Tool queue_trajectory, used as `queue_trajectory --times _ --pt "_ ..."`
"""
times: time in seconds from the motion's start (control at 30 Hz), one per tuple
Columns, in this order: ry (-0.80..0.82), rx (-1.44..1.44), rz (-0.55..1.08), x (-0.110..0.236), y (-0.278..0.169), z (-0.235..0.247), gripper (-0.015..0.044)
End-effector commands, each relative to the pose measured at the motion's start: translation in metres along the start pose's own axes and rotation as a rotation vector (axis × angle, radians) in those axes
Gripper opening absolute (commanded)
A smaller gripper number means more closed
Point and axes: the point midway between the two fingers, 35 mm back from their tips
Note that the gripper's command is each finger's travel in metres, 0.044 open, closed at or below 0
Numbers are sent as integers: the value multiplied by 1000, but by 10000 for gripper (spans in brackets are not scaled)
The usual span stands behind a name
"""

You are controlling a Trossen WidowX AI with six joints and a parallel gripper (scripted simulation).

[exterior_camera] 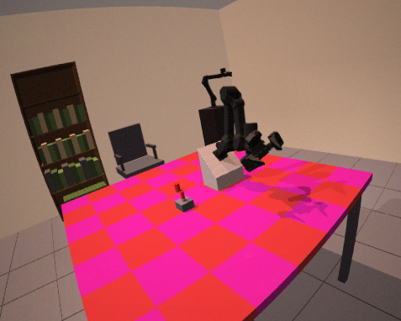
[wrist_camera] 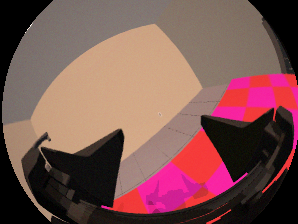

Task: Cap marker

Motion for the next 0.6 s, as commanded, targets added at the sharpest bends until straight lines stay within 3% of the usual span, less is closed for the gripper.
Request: queue_trajectory --times 0.0,0.17,0.37,0.57 --pt "-5 8 6 -1 -1 -2 374" --pt "-158 185 160 -19 -32 -57 253" --pt "-417 352 374 -20 -53 -153 253" --pt "-715 413 573 13 -49 -254 253"
Point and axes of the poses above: the point midway between the two fingers, 35 mm back from their tips, its own x axis back along the fingers, its own z axis across the jaws, y = z × x, and after that the axes turned 2 degrees about x, right-handed
